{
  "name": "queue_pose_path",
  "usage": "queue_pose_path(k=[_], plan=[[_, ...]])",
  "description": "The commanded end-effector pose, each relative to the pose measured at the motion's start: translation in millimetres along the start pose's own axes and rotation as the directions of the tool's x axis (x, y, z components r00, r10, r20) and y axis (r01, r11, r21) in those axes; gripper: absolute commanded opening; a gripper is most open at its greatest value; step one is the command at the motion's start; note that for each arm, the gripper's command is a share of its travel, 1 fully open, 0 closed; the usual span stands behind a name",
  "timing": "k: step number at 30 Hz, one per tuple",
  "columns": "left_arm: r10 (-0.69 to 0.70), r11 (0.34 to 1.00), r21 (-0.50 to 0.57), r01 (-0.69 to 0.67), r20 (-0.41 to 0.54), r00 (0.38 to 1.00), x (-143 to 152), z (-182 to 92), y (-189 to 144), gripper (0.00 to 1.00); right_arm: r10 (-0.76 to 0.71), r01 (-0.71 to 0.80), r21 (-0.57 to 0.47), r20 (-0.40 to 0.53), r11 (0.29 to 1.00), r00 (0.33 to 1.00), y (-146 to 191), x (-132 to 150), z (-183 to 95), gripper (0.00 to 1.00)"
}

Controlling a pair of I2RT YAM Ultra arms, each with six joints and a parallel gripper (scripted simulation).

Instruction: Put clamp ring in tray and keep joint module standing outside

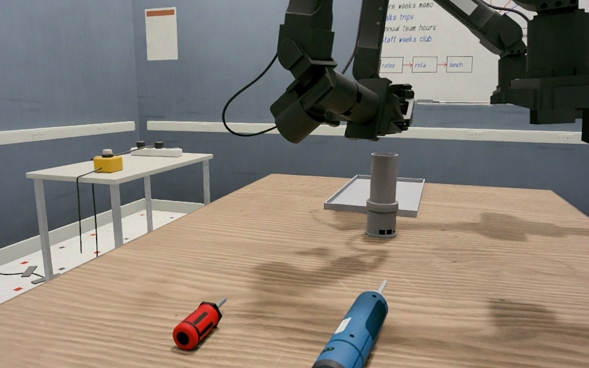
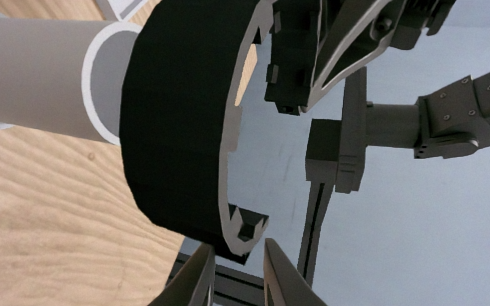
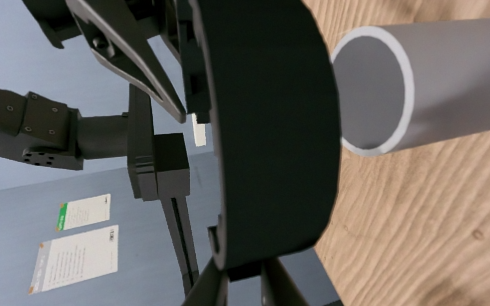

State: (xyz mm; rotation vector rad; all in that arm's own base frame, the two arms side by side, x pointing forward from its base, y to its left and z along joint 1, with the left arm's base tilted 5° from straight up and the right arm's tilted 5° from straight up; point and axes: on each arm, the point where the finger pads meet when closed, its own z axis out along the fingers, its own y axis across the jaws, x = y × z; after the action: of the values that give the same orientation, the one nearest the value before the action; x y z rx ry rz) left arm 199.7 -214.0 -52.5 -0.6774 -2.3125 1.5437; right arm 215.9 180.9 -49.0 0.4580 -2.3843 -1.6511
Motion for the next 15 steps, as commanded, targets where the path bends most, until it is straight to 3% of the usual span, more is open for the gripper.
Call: queue_pose_path(k=[1,15], plan=[[0.03,1.0,-0.007,-0.03,0.009,1.0,-9.3,-11.7,-6.6,0.2,-0.015,0.016,0.007,-0.002,1.0,1.0,2.9,-3.0,-1.8,0.06],[0.008,1.0,0.002,-0.008,-0.001,1.0,-4.9,-25.2,-1.9,0.2,-0.046,0.046,0.015,0.006,0.999,0.999,7.5,-11.4,-5.9,0.06]])
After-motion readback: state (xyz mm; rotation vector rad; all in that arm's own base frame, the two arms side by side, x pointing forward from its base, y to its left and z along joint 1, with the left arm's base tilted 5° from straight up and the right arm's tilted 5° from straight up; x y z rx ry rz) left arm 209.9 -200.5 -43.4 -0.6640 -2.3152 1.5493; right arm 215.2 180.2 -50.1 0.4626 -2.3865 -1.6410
